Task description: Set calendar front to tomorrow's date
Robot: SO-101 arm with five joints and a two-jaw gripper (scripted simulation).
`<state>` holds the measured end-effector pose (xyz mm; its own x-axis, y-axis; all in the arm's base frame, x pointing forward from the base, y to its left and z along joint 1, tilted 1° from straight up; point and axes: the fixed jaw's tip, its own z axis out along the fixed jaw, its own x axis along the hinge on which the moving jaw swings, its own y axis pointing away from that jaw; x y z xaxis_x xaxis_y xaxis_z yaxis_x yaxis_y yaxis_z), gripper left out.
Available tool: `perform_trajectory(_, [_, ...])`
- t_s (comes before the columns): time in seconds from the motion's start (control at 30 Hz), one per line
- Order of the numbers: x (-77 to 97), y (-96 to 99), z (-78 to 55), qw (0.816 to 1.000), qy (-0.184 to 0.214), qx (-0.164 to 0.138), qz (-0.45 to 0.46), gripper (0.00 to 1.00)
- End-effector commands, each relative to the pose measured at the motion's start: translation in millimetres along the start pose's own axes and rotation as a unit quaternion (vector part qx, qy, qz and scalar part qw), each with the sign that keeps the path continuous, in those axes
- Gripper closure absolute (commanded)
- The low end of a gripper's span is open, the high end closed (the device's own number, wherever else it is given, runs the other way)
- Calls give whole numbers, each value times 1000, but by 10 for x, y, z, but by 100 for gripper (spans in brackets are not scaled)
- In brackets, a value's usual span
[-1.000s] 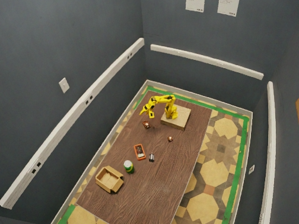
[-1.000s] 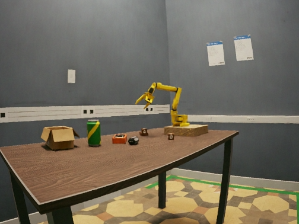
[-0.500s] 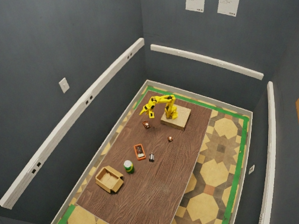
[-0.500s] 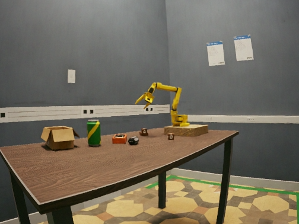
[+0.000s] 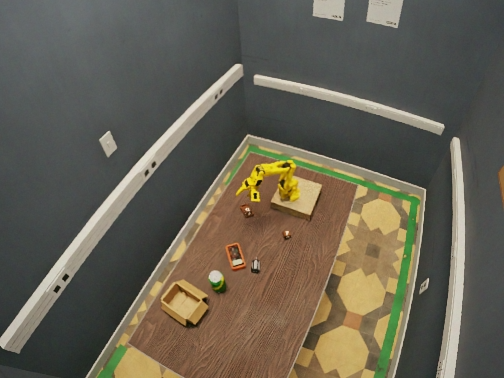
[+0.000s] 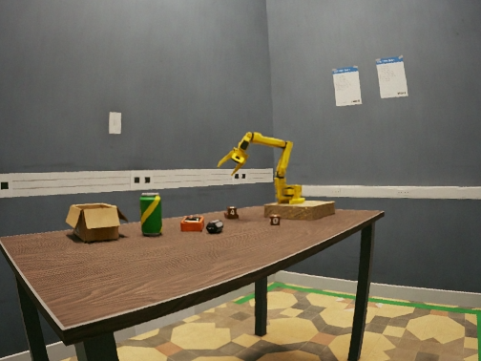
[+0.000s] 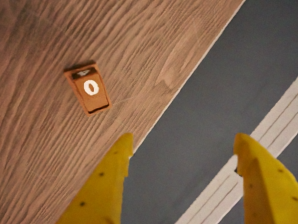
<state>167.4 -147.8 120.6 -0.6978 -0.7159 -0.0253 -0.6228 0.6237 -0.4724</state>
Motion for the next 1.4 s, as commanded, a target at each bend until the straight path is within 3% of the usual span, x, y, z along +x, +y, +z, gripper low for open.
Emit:
perform_trajectory(0.0, [-74,-24,-4,1000,-8,3,24,65])
perform_trajectory(0.67, [-668,32,-3,976,-61,-22,209,65])
perform_trajectory(1.1, [-1233,199,-70,917,-94,-73,382,65])
perform_trajectory(1.17, [-1233,199,-70,917,-94,-73,382,65])
perform_trajectory(1.37, [-1482,316,-124,877,-101,-104,458,65])
